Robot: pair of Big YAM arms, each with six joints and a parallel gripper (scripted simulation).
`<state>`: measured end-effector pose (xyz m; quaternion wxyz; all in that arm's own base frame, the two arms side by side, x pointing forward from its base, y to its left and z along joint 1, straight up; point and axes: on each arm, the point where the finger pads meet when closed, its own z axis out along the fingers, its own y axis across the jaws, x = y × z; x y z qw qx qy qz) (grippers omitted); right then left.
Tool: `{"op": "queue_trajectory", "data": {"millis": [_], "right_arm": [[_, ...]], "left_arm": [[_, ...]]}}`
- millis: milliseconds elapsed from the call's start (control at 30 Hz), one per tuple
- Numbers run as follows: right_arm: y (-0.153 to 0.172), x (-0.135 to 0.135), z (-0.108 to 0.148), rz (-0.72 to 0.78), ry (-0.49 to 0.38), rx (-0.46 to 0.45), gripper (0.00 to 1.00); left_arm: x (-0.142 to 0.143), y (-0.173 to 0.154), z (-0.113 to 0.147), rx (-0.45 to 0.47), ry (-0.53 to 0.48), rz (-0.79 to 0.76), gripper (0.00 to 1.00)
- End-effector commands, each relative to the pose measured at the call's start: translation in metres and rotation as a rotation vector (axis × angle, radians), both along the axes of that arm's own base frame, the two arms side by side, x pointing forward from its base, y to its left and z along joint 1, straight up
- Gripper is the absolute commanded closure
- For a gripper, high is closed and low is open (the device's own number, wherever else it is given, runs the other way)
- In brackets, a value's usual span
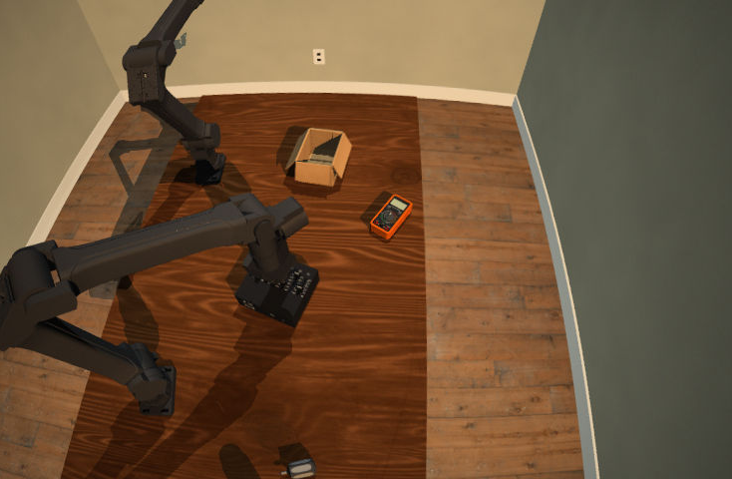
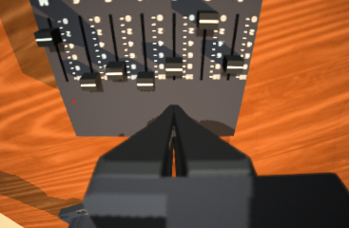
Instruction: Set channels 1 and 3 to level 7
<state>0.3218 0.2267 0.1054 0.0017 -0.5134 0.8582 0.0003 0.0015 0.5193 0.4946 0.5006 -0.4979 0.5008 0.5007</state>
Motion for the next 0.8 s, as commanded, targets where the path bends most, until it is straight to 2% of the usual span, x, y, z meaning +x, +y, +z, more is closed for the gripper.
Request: {"op": "queue_trajectory", "data": {"millis": [0, 333, 367, 767], "right_arm": [[0.001, 0.002, -0.007, 0.010, 0.001, -0.002, 1.00], [0.000, 0.002, -0.011, 0.007, 0.002, -0.002, 1.00], [0.002, 0.005, -0.006, 0.006, -0.012, 0.007, 1.00], [-0.003, 0.004, -0.021, 0.002, 0.002, -0.002, 1.00]], "left_arm": [[-0.004, -0.001, 0.004, 0.017, -0.014, 0.010, 0.00], [-0.004, -0.001, 0.004, 0.017, -0.014, 0.010, 0.00], [-0.004, -0.001, 0.004, 0.017, -0.014, 0.010, 0.00], [-0.004, -0.001, 0.004, 0.017, -0.014, 0.010, 0.00]]}}
